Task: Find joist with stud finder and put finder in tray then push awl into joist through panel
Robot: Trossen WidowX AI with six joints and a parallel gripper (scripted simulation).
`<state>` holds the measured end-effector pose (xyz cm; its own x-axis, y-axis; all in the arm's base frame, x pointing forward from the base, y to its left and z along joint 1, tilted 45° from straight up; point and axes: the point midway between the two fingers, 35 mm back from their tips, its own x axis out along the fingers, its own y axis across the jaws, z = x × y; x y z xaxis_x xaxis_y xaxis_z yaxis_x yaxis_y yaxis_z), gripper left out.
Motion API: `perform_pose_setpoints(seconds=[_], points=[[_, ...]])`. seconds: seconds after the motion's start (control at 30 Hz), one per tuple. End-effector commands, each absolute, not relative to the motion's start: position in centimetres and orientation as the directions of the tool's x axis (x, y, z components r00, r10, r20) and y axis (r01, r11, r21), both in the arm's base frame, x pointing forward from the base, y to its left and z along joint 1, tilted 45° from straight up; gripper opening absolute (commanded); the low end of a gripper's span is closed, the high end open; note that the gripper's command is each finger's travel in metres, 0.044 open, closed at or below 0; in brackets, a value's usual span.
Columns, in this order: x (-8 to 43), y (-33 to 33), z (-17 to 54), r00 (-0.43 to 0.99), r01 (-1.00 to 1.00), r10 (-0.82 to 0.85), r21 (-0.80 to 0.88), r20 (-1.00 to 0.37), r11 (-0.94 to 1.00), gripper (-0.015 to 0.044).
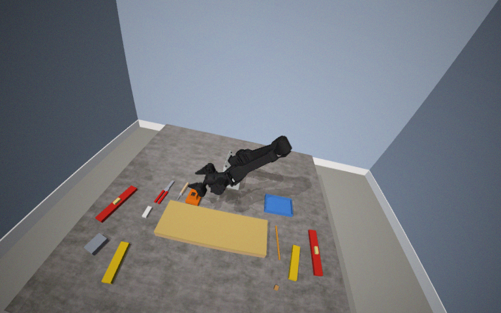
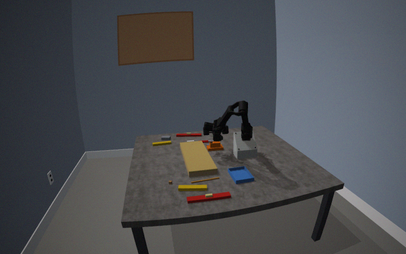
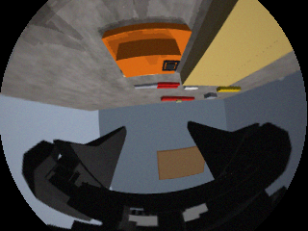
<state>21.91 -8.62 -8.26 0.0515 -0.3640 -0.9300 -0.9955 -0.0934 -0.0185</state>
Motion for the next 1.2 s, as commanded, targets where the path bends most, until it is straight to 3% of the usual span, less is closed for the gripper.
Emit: perform_pose_setpoints(seconds=[0.0, 0.07, 0.23, 0.37, 0.5, 1.17], points=[[21.9, -8.6, -8.3, 0.051, -0.995, -0.364, -0.019, -0.93, -0.093, 0.044], [21.7, -8.6, -8.8, 0.029, -0.999, -0.317, -0.021, -0.948, -0.028, 0.044], [20.6, -7.9, -11.9, -0.058, -0.874, 0.086, 0.092, -0.995, 0.477, 0.044], [20.5, -6.9, -12.9, 0.003, -0.557, 0.423, 0.35, -0.906, 0.753, 0.044], [21.3, -6.8, -12.7, 0.18, -0.149, 0.665, 0.648, -0.725, 0.747, 0.044], [21.5, -6.4, -13.2, 0.217, -0.085, 0.69, 0.691, -0.69, 0.718, 0.044]])
